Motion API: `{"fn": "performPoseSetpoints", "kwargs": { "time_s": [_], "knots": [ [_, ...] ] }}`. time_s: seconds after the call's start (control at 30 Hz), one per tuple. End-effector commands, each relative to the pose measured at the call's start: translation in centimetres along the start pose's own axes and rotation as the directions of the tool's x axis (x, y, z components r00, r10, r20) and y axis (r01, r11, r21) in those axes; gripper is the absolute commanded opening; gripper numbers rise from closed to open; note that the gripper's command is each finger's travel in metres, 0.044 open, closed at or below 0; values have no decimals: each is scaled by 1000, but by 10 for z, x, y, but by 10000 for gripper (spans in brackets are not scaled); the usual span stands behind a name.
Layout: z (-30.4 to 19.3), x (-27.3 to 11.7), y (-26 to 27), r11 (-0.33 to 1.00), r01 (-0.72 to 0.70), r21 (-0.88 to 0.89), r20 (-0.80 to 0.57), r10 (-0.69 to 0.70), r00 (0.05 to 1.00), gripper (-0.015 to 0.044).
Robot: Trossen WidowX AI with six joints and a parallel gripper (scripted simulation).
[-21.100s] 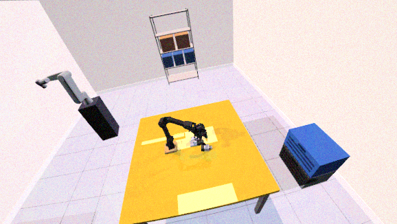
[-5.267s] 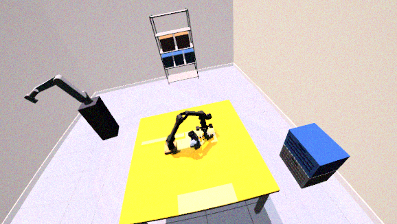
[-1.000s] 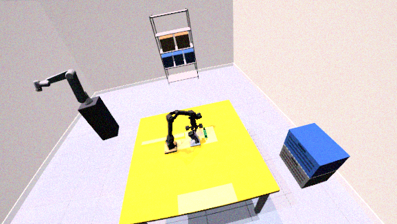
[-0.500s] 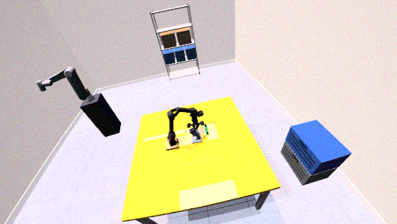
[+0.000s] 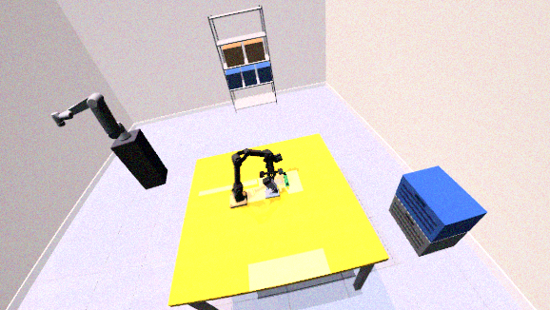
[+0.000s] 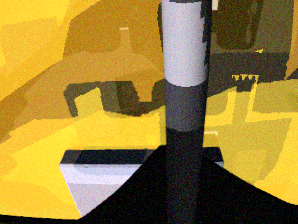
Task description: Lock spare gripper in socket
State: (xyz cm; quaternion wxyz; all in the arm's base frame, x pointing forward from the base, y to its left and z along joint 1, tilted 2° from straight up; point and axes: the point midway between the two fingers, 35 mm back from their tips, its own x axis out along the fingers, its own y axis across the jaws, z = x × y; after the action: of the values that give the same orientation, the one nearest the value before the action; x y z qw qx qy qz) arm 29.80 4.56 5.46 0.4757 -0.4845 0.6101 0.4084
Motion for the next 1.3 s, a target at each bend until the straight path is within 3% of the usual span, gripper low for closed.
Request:
{"fn": "performPoseSetpoints", "kwargs": {
  "time_s": [0.0, 1.27],
  "knots": [
    [-3, 0, -1, 1000, 2, -3, -1, -2, 1000, 0],
    [-27, 7, 0, 1000, -15, -8, 0, 15, 1000, 0]
  ]
}}
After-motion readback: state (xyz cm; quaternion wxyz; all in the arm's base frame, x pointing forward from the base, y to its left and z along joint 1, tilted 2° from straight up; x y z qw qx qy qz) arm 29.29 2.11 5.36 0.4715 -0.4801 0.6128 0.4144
